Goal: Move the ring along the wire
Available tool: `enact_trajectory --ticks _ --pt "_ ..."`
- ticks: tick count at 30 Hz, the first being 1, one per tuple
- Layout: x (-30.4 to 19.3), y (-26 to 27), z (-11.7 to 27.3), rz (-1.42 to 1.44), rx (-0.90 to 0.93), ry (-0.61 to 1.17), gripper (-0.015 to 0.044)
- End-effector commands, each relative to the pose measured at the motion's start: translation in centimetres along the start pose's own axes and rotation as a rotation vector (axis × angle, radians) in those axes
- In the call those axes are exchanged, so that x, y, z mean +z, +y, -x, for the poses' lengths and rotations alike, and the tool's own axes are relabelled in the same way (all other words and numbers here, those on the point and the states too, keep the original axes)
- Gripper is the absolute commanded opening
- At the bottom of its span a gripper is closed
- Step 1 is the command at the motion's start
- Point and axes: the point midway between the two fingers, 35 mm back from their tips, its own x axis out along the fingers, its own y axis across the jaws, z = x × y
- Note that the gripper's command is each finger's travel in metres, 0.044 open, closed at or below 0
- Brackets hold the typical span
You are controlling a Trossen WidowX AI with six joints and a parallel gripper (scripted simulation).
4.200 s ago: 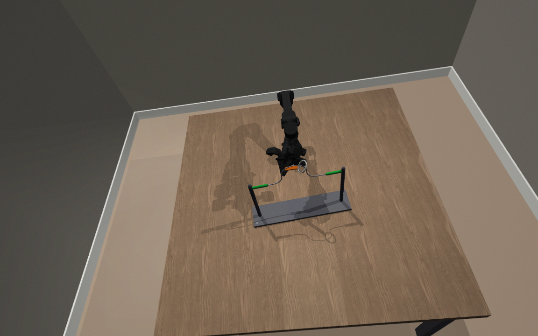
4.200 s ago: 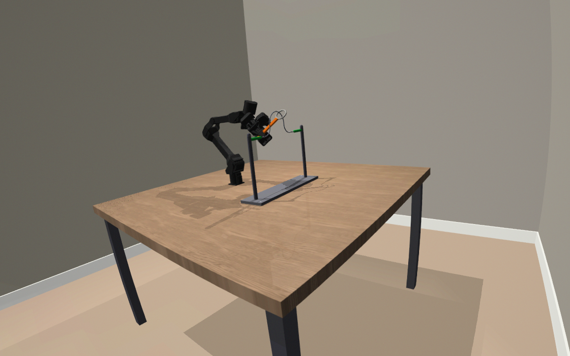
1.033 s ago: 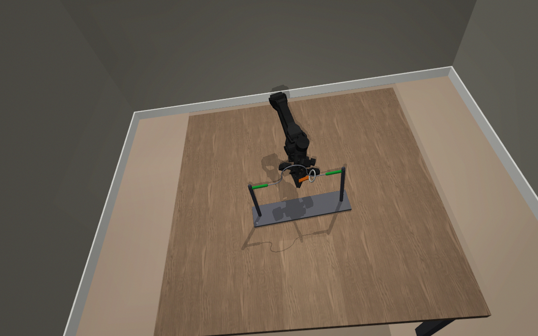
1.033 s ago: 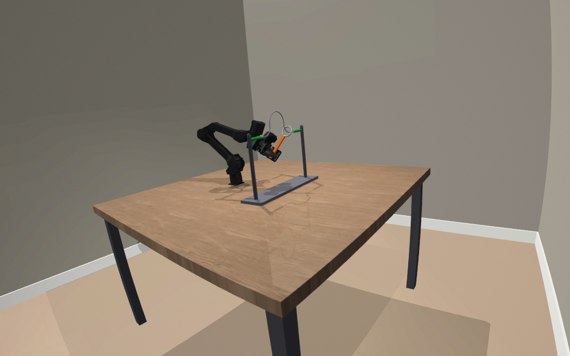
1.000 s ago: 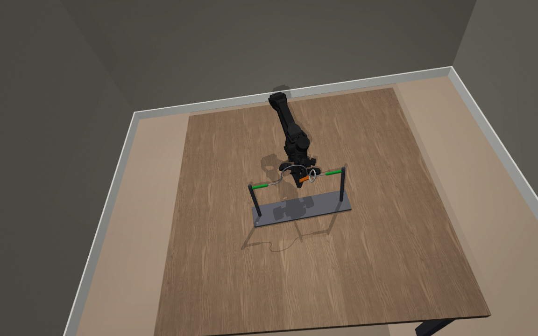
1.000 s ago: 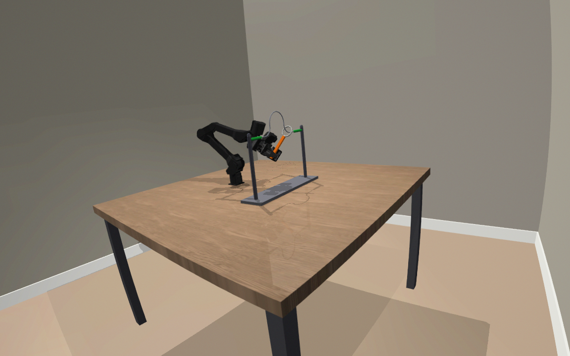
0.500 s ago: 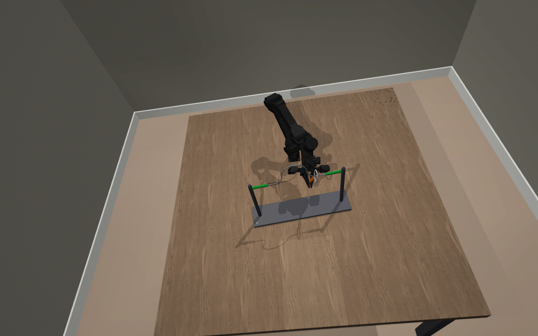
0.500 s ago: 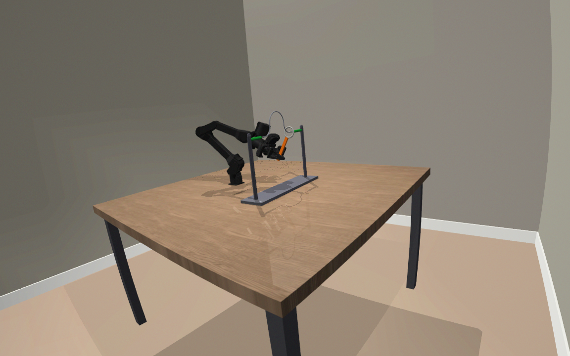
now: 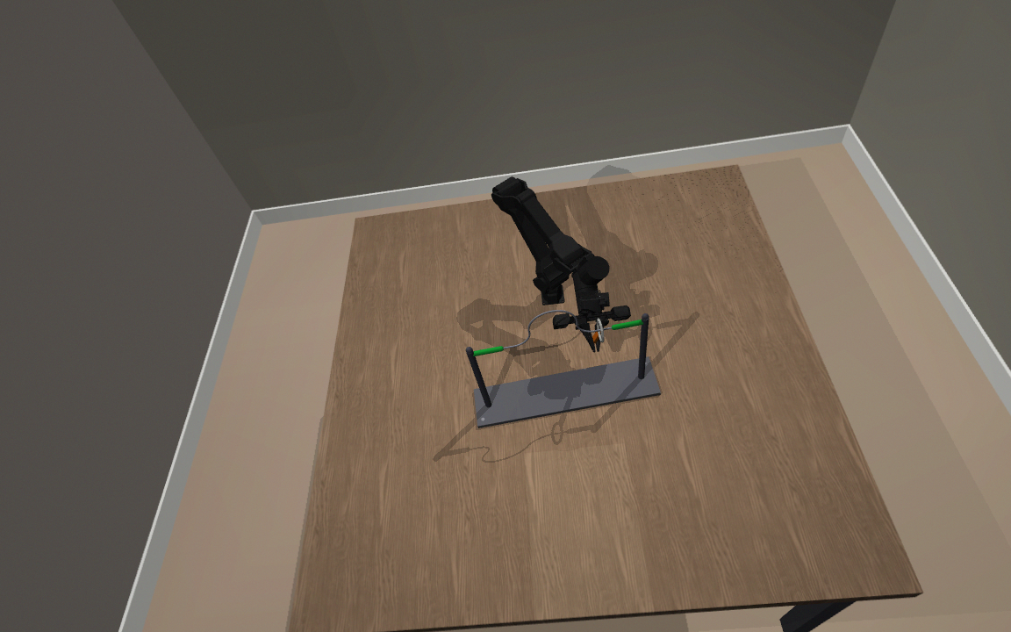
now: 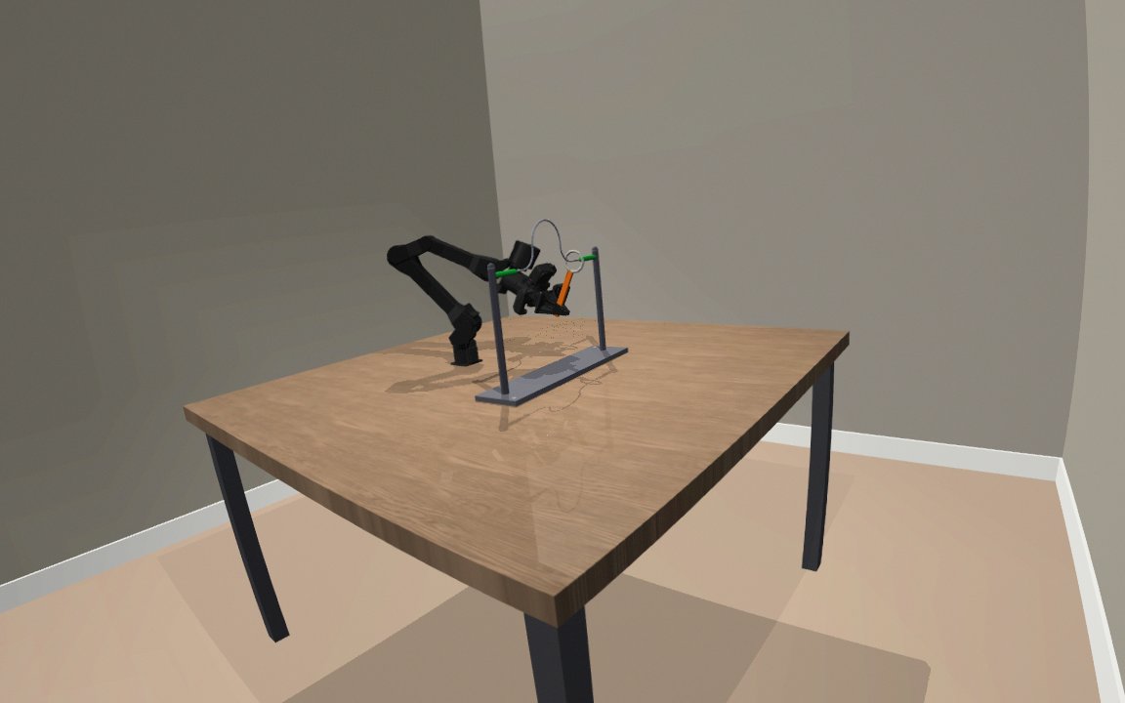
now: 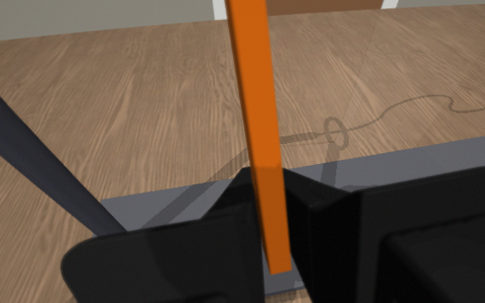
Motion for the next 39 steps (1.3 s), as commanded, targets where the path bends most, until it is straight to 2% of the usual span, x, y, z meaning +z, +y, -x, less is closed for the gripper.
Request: enact_trajectory --ticks 1,39 --pt "0.2 0.6 0.0 -0.024 0.004 -0.005 -0.015" --pt "0.3 4.7 0.2 -0.043 0.008 -0.011 -0.015"
